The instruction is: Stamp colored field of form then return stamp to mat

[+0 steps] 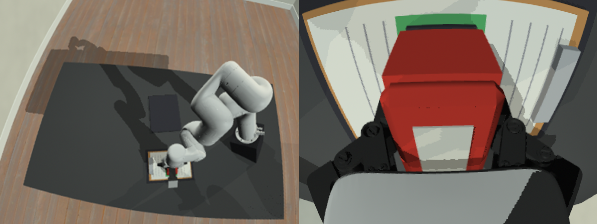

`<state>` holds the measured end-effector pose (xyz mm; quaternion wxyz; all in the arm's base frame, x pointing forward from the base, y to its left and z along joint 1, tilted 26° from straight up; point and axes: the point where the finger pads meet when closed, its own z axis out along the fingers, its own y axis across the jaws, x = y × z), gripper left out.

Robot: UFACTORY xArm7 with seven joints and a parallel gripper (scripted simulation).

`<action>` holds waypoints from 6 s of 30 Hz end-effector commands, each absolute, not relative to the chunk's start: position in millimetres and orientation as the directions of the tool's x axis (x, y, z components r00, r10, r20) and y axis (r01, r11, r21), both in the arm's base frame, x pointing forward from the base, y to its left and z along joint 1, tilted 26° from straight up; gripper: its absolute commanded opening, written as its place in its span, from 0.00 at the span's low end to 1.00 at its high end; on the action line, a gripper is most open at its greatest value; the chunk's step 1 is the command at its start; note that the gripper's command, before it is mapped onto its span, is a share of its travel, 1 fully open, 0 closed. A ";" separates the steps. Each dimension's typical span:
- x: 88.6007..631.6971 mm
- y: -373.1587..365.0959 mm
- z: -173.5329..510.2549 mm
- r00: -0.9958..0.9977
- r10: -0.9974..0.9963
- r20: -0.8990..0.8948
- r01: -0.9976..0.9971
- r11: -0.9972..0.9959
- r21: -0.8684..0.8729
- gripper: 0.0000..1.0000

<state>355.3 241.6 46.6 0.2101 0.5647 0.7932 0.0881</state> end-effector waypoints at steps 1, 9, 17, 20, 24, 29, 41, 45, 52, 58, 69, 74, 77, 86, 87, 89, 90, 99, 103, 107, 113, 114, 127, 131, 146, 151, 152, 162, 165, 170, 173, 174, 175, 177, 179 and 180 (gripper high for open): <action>355.8 242.5 46.7 -0.275 0.933 -0.233 0.858 0.347 0.378 0.35; 354.7 242.7 49.0 -0.275 0.933 -0.233 0.858 0.347 0.378 0.35; 347.8 244.2 63.2 -0.275 0.933 -0.233 0.858 0.347 0.378 0.35; 345.3 244.8 68.4 -0.275 0.933 -0.233 0.858 0.347 0.378 0.35; 344.8 244.9 69.5 -0.275 0.933 -0.233 0.858 0.347 0.378 0.35; 344.8 244.9 69.5 -0.275 0.933 -0.233 0.858 0.347 0.378 0.35; 342.1 245.5 74.9 -0.275 0.933 -0.233 0.858 0.347 0.378 0.35; 333.5 247.5 92.7 -0.275 0.933 -0.233 0.858 0.347 0.378 0.35; 328.3 248.7 103.4 -0.275 0.933 -0.233 0.858 0.347 0.378 0.35; 328.3 248.7 103.4 -0.275 0.933 -0.233 0.858 0.347 0.378 0.35; 386.1 173.6 146.3 -0.235 0.950 -0.204 0.864 0.300 0.404 0.35; 405.9 104.0 159.7 -0.178 0.967 -0.181 0.878 0.239 0.415 0.35; 411.3 59.5 164.5 -0.151 0.973 -0.174 0.886 0.211 0.412 0.35; 424.4 -48.9 182.8 -0.139 0.975 -0.171 0.890 0.199 0.410 0.35; 424.4 -48.9 182.8 -0.139 0.975 -0.171 0.890 0.199 0.410 0.35; 424.4 -48.9 182.8 -0.139 0.975 -0.171 0.890 0.199 0.410 0.35; 424.4 -48.9 182.8 -0.139 0.975 -0.171 0.890 0.199 0.410 0.35; 430.2 -53.0 183.2 -0.139 0.975 -0.171 0.890 0.199 0.410 0.35; 430.7 -53.4 183.3 -0.139 0.975 -0.171 0.890 0.199 0.410 0.35; 430.7 -53.4 183.3 -0.139 0.975 -0.171 0.890 0.199 0.410 0.35; 427.2 -50.5 182.6 -0.139 0.975 -0.171 0.890 0.199 0.410 0.35; 426.6 -50.0 182.5 -0.139 0.975 -0.171 0.890 0.199 0.410 0.35; 426.4 -49.8 182.1 -0.139 0.975 -0.171 0.890 0.199 0.410 0.35; 427.8 -50.1 179.2 -0.139 0.975 -0.171 0.890 0.199 0.410 0.35; 439.8 -52.6 154.2 -0.139 0.975 -0.172 0.890 0.199 0.410 0.35; 441.8 -53.0 150.0 -0.139 0.975 -0.172 0.890 0.199 0.410 0.35; 442.3 -53.1 149.0 -0.139 0.975 -0.172 0.890 0.199 0.410 0.35; 443.3 -53.3 147.0 -0.139 0.975 -0.171 0.890 0.199 0.410 0.35; 443.3 -53.3 147.0 -0.139 0.975 -0.171 0.890 0.199 0.410 0.97; 443.3 -53.3 147.0 -0.139 0.975 -0.171 0.890 0.199 0.410 0.97; 443.3 -53.3 147.0 -0.139 0.975 -0.171 0.890 0.199 0.410 0.97; 443.3 -53.3 147.0 -0.139 0.975 -0.171 0.890 0.199 0.410 0.97; 443.3 -53.3 147.0 -0.139 0.975 -0.171 0.890 0.199 0.410 0.97; 443.3 -53.3 147.0 -0.139 0.975 -0.171 0.890 0.199 0.410 0.97; 443.3 -53.3 147.0 -0.139 0.975 -0.171 0.890 0.199 0.410 0.97; 443.3 -53.3 147.0 -0.139 0.975 -0.171 0.890 0.199 0.410 0.97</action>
